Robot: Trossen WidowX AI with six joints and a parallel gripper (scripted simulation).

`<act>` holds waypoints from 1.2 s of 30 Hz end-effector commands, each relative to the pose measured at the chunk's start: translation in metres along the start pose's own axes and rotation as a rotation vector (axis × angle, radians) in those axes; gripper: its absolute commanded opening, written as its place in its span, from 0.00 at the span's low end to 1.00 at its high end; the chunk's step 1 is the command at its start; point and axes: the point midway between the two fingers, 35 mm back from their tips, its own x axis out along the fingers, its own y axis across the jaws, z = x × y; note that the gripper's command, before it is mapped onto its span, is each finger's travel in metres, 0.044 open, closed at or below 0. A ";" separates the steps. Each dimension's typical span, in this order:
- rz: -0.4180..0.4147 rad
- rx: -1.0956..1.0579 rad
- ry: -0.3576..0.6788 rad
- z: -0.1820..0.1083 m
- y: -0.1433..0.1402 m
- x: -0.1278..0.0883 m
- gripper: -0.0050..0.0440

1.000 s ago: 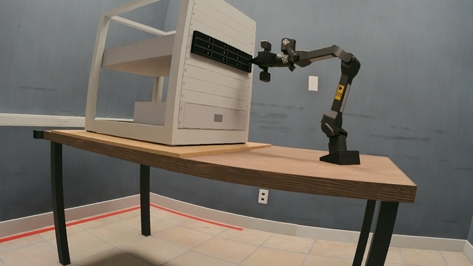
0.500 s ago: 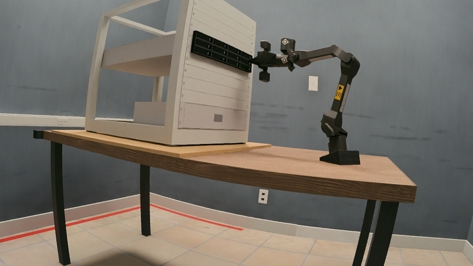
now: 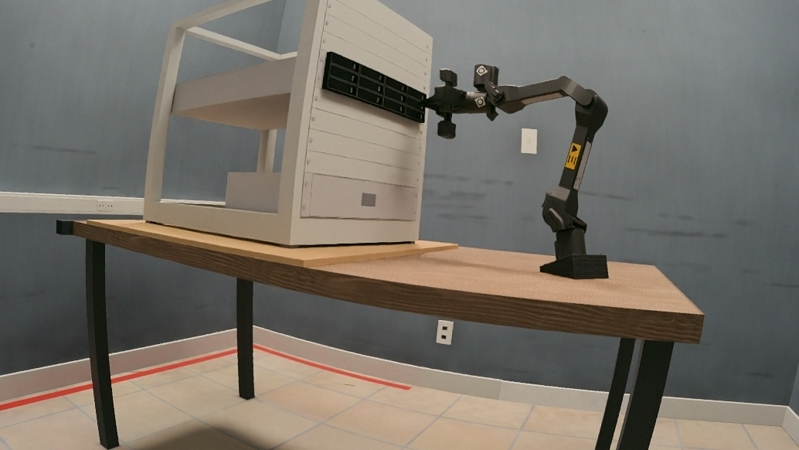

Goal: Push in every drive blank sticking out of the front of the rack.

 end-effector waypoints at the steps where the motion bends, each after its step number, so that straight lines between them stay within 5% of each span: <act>1: -0.026 -0.009 0.006 -0.001 -0.012 -0.001 0.00; 36: -0.026 -0.009 0.006 -0.001 -0.012 0.002 0.00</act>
